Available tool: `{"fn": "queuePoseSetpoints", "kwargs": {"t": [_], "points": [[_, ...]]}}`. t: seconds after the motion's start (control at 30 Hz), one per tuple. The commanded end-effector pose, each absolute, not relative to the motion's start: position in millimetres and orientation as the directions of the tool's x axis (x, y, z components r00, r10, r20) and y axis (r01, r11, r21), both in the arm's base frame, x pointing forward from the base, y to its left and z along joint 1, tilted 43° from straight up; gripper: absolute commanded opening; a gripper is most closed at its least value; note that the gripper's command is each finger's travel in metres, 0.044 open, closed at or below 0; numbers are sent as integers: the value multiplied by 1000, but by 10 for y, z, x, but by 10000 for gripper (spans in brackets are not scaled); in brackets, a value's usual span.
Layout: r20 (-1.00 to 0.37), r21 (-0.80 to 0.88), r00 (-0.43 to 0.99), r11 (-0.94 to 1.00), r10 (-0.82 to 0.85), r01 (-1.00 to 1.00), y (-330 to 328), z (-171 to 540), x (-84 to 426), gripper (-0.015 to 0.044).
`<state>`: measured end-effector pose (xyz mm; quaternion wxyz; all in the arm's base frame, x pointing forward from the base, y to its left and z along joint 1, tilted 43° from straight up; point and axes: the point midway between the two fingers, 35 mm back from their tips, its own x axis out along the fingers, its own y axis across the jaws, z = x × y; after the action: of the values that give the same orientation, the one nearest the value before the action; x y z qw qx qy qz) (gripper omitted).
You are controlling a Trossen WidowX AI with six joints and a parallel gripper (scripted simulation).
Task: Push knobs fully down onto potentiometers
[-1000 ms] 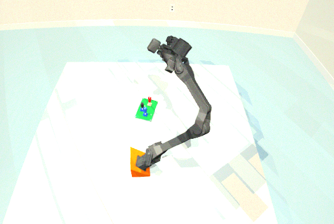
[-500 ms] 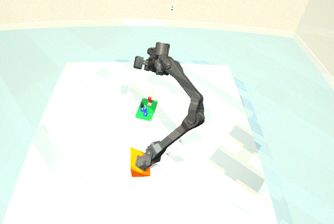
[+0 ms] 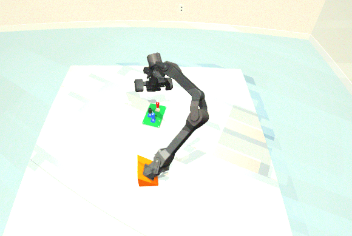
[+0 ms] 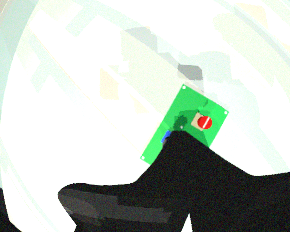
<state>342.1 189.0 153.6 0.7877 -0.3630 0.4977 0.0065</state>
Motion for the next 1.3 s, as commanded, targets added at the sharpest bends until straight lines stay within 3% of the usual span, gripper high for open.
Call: {"fn": "queuePoseSetpoints", "kwargs": {"t": [0.0, 0.4, 1.27], "points": [[-795, -592, 430, 700, -428, -399, 1756, 1396, 3344, 0], [-736, -632, 187, 562, -650, -534, 1347, 1103, 3039, 0], [-733, -633, 184, 559, -654, -535, 1079, 811, 3109, 0]]}}
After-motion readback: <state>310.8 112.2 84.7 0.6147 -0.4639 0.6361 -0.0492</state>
